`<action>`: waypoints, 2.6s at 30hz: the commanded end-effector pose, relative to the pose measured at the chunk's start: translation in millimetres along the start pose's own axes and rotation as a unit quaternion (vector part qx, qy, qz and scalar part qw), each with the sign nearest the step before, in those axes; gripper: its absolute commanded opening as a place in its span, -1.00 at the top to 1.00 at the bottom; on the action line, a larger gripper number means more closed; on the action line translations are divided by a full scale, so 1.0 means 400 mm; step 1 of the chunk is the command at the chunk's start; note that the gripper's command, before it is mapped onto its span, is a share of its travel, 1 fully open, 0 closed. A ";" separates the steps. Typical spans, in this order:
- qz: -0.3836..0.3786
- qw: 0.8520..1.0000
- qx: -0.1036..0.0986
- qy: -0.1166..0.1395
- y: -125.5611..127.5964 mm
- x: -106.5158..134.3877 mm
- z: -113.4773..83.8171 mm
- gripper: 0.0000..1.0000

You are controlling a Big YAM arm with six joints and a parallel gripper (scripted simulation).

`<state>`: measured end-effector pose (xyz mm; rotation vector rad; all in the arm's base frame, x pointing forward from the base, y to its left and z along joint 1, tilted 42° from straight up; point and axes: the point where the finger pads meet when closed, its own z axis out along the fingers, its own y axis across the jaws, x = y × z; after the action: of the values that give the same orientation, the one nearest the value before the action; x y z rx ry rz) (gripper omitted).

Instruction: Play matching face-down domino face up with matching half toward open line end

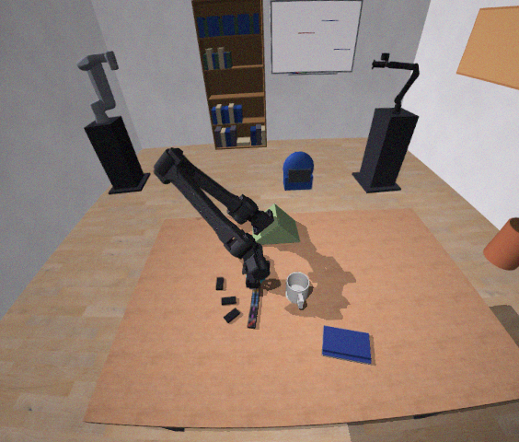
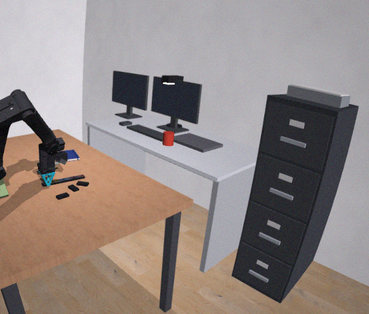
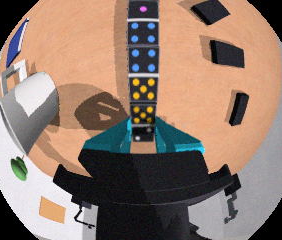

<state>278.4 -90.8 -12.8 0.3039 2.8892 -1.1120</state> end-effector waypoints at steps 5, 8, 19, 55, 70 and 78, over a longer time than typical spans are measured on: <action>0.009 1.000 -0.002 -0.006 -0.002 -0.032 -0.010 0.55; 0.012 1.000 -0.002 -0.008 -0.004 -0.044 -0.013 0.55; 0.006 1.000 -0.001 -0.005 -0.001 -0.021 -0.008 0.55; 0.009 1.000 -0.001 -0.005 -0.002 -0.033 -0.012 0.55; 0.003 1.000 -0.001 -0.003 -0.001 -0.020 -0.008 0.55; 0.007 1.000 -0.002 -0.007 -0.002 -0.037 -0.010 0.55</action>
<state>280.8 -90.6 -11.2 0.3027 2.8914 -1.1137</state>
